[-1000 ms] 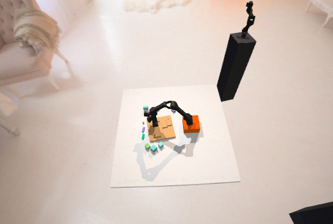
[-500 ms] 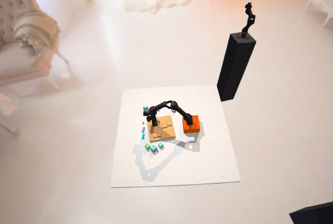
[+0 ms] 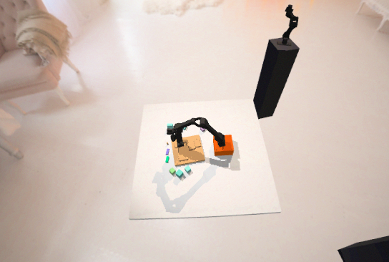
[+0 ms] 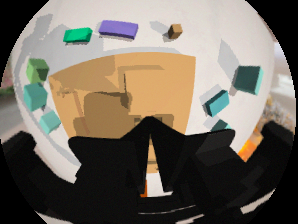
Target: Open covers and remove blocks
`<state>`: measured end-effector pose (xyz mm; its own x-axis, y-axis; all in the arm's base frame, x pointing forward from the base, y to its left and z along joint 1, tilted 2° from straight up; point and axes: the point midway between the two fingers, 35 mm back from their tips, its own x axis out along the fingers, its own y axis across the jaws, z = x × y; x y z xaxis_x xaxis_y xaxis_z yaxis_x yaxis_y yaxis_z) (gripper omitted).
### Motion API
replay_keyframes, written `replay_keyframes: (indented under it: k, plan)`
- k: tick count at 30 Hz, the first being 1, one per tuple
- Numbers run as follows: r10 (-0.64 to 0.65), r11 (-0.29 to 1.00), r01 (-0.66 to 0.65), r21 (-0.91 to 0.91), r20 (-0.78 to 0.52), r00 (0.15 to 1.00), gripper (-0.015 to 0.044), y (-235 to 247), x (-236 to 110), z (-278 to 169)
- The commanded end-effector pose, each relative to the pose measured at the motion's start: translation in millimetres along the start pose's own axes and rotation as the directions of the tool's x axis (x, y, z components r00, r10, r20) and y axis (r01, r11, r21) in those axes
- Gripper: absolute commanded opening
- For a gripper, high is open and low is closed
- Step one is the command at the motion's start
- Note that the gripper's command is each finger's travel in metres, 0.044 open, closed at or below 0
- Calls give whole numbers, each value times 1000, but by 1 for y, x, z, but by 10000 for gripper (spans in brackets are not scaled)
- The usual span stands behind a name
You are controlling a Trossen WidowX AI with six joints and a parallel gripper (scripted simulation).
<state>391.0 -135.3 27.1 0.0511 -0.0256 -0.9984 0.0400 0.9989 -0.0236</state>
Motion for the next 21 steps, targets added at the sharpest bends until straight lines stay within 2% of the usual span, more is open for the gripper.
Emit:
replay_keyframes:
  k: [1,8,10,15,21]
  plan:
    - [0,1000,-1,6,7,1000,0,0,-7,2]
    - [1,1000,-1,6,7,1000,0,0,-17,3]
    - [0,999,0,-51,0,1000,0,0,-11,-3]
    - [0,909,0,-416,-1,1000,0,-2,-17,-28]
    - [0,621,-1,-783,-1,1000,0,-1,-22,-61]
